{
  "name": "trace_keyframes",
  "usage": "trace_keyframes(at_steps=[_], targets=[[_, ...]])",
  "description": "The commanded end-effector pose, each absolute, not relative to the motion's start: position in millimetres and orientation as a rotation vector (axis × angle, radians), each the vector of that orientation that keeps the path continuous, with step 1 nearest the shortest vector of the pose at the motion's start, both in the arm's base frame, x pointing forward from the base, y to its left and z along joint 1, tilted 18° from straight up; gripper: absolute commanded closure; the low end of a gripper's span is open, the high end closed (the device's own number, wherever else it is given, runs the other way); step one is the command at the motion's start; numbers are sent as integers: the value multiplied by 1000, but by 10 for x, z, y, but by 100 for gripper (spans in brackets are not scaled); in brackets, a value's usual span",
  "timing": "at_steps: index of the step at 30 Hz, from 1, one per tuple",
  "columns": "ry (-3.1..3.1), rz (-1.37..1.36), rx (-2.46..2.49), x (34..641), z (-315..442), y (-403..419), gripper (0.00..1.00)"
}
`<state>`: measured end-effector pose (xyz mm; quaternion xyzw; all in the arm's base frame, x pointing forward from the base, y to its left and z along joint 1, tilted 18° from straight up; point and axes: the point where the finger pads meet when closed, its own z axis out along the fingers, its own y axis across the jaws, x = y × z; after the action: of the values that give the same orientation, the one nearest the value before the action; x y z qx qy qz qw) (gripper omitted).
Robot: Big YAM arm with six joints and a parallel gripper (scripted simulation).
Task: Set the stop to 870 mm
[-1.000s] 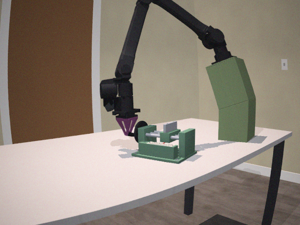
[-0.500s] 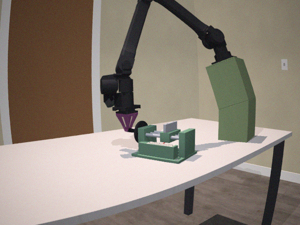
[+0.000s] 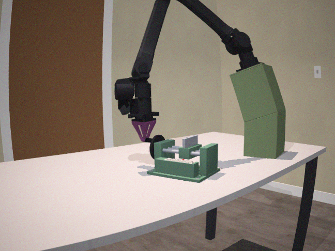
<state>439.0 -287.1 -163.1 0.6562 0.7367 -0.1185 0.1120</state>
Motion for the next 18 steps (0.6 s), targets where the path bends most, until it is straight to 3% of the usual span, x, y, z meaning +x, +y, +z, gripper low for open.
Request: trace_keyframes(at_steps=[1,18], targets=[[2152,-302,1873,4550,-1382,-2813,94],[2135,-316,1901,4264,-1394,-2953,94]])
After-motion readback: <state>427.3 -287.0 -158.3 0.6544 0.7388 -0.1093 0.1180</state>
